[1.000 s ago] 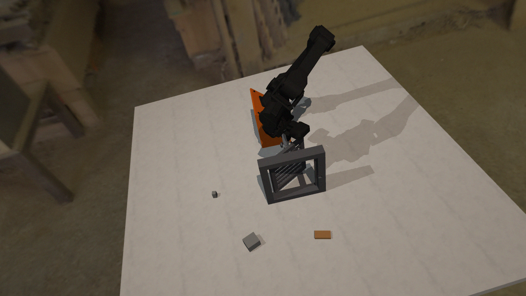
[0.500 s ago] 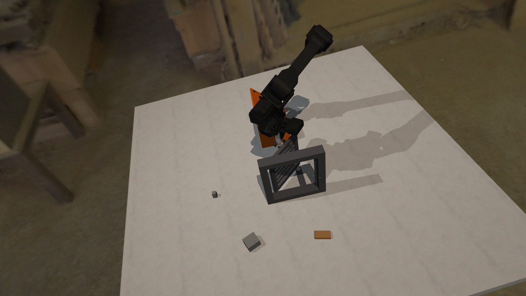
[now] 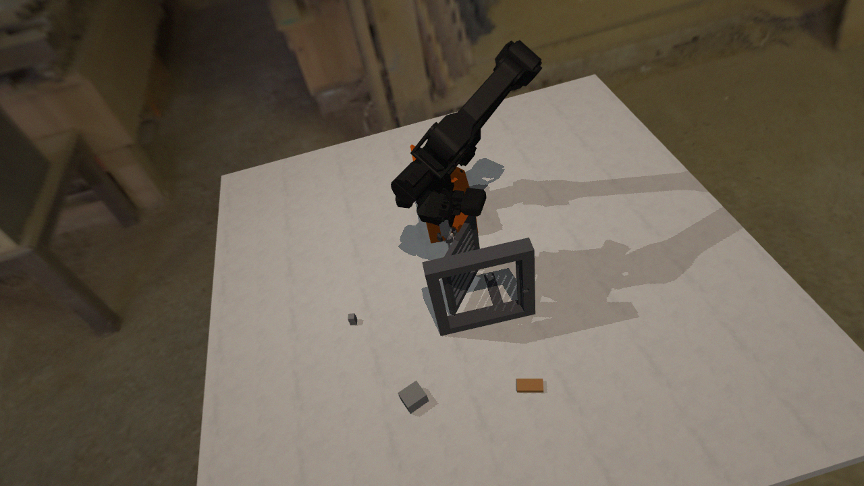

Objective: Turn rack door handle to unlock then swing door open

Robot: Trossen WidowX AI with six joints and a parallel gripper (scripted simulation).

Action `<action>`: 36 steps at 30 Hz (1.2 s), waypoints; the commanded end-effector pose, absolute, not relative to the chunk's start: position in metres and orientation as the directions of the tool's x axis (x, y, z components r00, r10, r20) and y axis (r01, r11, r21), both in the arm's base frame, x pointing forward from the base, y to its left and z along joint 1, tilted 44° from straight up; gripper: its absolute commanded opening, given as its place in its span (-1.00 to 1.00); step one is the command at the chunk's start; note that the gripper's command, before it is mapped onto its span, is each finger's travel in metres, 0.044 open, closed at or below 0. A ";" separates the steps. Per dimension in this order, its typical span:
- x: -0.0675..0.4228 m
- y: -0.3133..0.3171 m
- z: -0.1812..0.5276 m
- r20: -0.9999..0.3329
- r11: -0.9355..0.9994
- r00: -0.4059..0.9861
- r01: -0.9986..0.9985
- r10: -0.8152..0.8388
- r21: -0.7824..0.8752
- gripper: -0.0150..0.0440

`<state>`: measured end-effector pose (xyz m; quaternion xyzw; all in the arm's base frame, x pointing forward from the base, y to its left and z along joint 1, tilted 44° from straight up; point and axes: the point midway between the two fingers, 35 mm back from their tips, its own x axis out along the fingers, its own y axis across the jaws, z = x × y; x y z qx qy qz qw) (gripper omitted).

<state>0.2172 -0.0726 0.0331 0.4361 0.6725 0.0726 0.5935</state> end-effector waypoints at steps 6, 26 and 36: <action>0.213 -0.085 0.021 -0.733 0.663 0.090 0.361 0.675 0.655 -0.45; 0.210 -0.118 -0.009 -0.735 0.733 0.090 0.053 0.672 0.678 -0.45; 0.215 -0.135 -0.025 -0.736 0.741 0.091 -0.117 0.671 0.662 -0.45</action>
